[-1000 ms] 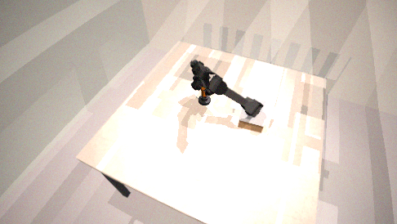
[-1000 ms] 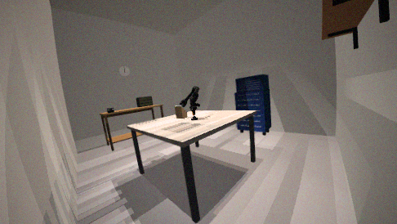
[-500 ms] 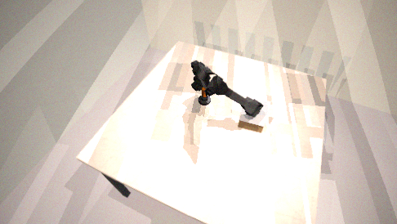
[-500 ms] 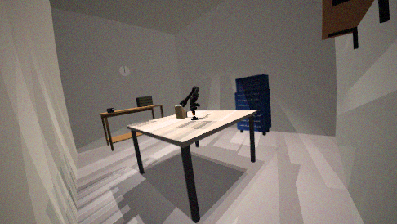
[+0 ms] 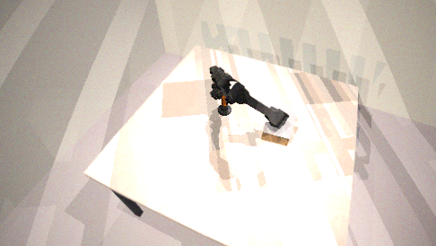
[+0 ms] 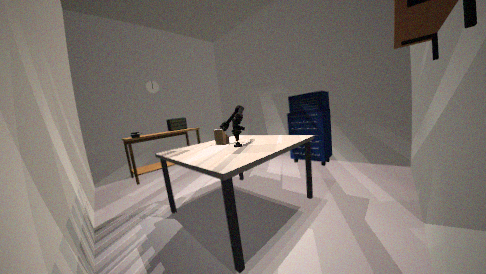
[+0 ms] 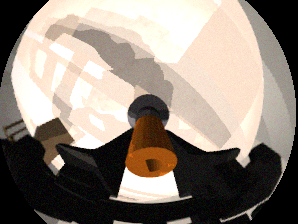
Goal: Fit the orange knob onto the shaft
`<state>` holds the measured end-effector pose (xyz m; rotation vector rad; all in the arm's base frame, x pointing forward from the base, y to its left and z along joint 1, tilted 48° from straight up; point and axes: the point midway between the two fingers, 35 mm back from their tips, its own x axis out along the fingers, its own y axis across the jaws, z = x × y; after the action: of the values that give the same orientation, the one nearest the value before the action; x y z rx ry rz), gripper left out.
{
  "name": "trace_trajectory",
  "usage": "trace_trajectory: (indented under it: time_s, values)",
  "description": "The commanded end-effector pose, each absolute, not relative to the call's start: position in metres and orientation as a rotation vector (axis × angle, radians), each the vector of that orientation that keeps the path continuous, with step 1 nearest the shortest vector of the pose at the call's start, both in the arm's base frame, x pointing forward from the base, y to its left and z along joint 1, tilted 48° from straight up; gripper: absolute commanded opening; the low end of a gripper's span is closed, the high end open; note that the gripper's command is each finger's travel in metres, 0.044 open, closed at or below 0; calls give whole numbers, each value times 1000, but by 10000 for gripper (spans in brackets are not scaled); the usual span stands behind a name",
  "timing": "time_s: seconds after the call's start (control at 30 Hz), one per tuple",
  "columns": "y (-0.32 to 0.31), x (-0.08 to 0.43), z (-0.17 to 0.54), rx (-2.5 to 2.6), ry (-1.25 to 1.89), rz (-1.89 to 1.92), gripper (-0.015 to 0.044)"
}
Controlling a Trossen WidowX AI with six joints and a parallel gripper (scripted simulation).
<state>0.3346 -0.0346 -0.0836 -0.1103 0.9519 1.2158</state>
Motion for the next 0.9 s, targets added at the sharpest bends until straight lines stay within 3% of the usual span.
trace_trajectory:
  time_s: [0.0, 0.87]
  values:
    - [-36, 337, -83, -201, 885, 1265, 0]
    - [-32, 334, -86, -233, 859, 1284, 0]
